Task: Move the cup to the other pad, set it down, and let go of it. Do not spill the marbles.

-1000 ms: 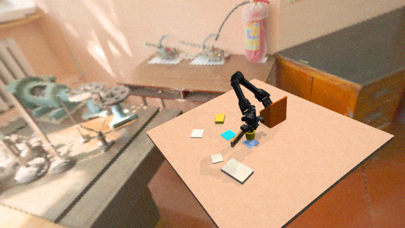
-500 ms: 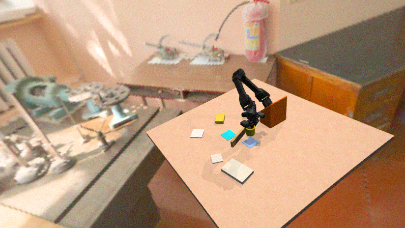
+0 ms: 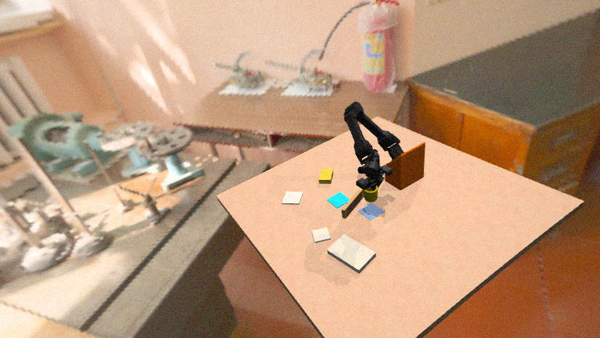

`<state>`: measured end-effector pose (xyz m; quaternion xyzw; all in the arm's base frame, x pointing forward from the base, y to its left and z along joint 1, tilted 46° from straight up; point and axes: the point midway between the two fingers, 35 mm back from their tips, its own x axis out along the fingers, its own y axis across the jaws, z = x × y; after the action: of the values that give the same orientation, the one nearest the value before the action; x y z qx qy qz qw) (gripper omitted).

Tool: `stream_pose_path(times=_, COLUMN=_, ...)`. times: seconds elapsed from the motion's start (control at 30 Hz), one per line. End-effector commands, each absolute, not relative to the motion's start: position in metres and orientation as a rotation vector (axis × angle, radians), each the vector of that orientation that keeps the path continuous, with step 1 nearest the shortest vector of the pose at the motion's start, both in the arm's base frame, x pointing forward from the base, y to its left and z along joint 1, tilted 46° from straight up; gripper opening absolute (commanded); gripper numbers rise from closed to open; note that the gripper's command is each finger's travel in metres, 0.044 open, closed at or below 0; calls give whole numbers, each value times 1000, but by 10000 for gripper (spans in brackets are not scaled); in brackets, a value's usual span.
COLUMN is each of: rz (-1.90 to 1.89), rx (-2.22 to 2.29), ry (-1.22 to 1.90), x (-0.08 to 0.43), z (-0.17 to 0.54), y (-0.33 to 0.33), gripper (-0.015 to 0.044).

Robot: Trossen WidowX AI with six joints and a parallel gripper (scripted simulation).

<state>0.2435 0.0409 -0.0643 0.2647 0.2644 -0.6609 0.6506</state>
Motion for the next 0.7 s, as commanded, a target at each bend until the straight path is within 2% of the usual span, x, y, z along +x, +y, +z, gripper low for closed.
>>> stream_pose_path(times=0.0, rz=-1500, rx=601, ry=601, x=244, z=-64, y=40, gripper=0)
stream_pose_path(times=0.67, rz=-1497, rx=610, ry=599, x=260, z=-33, y=9, gripper=0)
